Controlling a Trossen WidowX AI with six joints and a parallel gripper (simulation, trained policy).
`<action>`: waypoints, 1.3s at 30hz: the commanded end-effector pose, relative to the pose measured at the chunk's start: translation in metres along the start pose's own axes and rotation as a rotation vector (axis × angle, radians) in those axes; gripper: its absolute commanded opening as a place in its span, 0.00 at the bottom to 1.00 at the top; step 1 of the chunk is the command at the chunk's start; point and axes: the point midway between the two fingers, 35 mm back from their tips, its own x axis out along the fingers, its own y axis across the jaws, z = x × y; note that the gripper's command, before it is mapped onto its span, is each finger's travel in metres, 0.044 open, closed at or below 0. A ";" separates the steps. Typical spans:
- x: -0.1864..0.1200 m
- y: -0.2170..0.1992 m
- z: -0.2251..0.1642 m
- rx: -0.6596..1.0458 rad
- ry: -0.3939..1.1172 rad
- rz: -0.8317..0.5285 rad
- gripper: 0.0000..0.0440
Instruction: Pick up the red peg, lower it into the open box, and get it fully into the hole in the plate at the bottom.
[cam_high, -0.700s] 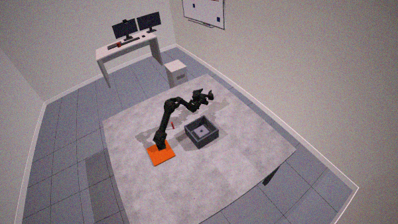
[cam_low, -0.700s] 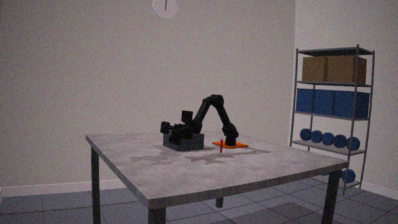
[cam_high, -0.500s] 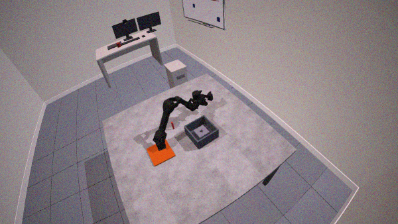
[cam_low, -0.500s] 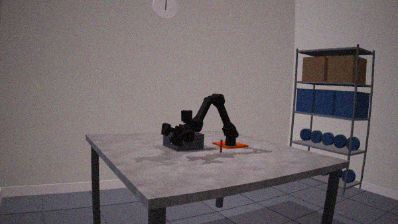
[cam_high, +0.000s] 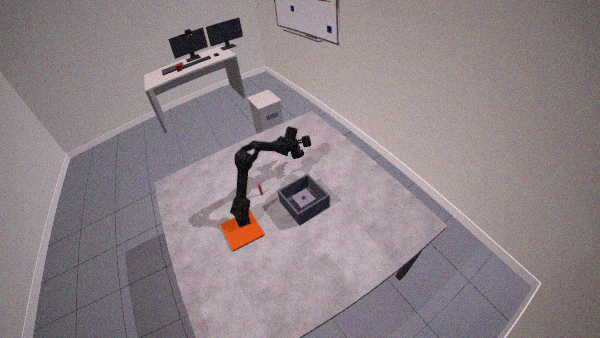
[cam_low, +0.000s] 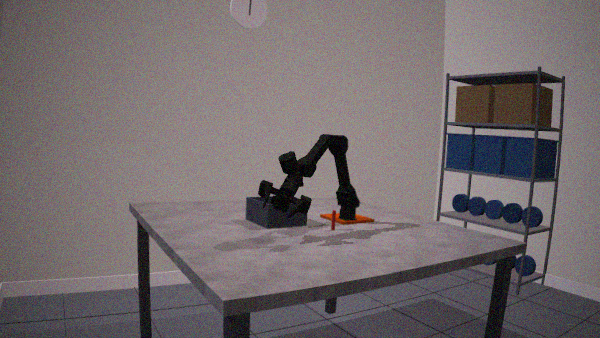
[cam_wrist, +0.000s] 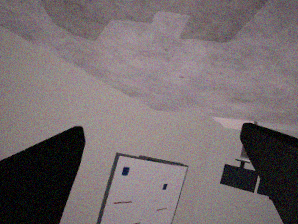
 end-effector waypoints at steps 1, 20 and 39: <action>-0.014 -0.013 0.000 -0.062 -0.076 -0.049 1.00; -0.131 -0.094 0.014 -0.497 -0.424 -0.420 1.00; -0.243 -0.149 0.052 -0.959 -0.584 -0.815 1.00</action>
